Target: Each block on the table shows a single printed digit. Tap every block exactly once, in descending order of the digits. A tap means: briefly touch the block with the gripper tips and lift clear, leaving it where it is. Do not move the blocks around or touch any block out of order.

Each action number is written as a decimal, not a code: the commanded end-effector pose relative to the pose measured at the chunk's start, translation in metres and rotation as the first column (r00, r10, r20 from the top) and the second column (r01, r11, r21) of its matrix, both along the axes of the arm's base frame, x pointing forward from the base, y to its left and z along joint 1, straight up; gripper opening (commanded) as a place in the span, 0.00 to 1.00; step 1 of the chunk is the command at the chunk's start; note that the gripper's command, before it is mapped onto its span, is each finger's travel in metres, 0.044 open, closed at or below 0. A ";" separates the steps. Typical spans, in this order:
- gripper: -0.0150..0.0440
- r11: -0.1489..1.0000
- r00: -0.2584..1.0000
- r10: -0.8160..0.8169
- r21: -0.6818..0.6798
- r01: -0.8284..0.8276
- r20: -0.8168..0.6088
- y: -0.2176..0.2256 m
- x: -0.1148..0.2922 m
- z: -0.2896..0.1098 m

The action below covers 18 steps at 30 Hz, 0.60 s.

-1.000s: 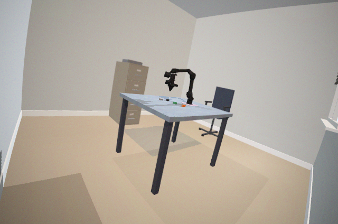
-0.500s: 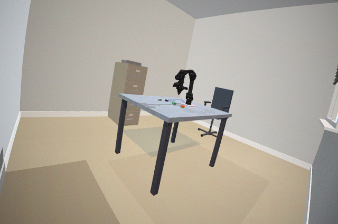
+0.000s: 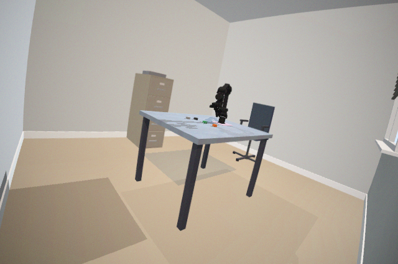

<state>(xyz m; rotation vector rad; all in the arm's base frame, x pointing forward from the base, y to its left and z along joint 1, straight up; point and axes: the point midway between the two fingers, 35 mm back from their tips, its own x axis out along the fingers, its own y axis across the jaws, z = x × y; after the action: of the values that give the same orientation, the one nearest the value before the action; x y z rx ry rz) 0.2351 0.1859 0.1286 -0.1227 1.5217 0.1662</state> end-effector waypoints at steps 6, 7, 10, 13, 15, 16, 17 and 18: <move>0.29 1.000 1.000 -0.006 -0.015 0.006 -0.019 -0.002 -0.005 -0.047; 0.29 1.000 1.000 -0.006 -0.015 0.006 -0.019 -0.002 -0.005 -0.048; 0.29 1.000 1.000 -0.006 -0.015 0.006 -0.019 -0.002 -0.004 -0.052; 0.29 1.000 1.000 -0.006 -0.015 0.006 -0.019 -0.002 -0.004 -0.057; 0.29 1.000 1.000 -0.006 -0.015 0.006 -0.019 -0.002 -0.004 -0.060; 0.29 1.000 1.000 -0.006 -0.015 0.006 -0.019 -0.002 -0.004 -0.062; 0.29 1.000 1.000 -0.006 -0.015 0.006 -0.019 -0.002 -0.004 -0.063; 0.29 1.000 1.000 -0.006 -0.015 0.006 -0.019 -0.002 -0.004 -0.065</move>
<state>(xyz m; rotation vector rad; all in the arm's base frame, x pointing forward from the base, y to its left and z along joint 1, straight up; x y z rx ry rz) 0.2311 0.1844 0.0695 -0.1333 1.5416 0.1568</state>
